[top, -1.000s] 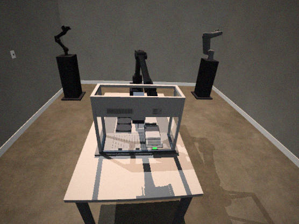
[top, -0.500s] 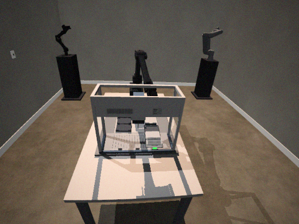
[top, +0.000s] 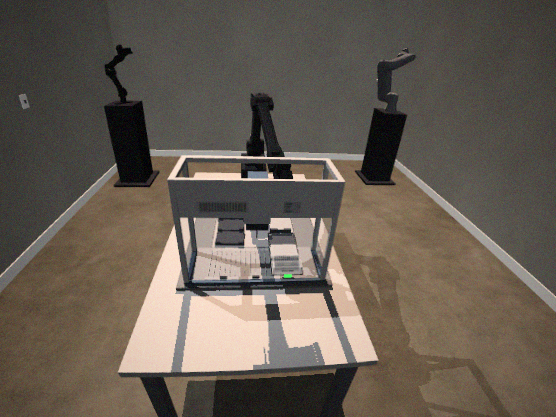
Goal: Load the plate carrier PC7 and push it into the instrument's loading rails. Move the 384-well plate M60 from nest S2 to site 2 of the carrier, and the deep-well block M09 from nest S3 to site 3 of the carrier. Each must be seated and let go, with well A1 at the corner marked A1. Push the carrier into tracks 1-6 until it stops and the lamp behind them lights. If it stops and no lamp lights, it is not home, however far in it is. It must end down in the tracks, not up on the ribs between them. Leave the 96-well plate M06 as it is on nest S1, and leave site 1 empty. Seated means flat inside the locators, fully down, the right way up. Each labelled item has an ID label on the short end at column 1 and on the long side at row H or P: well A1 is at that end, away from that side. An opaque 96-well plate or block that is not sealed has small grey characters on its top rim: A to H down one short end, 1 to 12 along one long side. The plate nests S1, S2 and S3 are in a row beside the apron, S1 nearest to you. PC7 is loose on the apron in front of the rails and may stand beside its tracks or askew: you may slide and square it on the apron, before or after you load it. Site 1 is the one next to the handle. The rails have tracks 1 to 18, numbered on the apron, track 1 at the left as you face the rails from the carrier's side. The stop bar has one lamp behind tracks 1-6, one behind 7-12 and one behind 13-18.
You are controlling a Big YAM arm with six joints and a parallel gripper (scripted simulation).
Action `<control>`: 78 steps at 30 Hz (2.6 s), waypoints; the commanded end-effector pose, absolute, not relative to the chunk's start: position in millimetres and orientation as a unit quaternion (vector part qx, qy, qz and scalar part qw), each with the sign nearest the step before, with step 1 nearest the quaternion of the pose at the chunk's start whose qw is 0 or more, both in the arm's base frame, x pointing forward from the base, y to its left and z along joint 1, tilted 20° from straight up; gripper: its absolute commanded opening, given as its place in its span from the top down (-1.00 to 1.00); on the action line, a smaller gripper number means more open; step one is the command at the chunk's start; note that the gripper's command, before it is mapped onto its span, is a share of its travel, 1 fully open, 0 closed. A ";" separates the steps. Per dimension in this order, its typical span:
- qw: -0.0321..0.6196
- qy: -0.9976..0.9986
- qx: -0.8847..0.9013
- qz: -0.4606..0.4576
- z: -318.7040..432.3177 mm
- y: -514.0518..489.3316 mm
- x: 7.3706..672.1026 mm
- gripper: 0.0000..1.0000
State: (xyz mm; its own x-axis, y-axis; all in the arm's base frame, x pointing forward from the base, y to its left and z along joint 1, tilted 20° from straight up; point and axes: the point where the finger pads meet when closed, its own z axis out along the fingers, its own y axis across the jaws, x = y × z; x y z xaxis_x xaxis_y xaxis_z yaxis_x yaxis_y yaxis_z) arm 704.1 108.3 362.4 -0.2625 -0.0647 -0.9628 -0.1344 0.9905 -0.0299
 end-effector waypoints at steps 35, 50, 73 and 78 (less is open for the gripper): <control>0.636 0.768 -0.058 0.038 371.7 118.7 607.0 -1.00; 0.635 0.769 -0.058 0.038 350.1 122.4 559.7 -1.00; 0.633 0.771 -0.057 0.040 316.0 128.3 483.0 -1.00; 0.632 0.772 -0.056 0.040 307.9 129.8 464.7 -1.00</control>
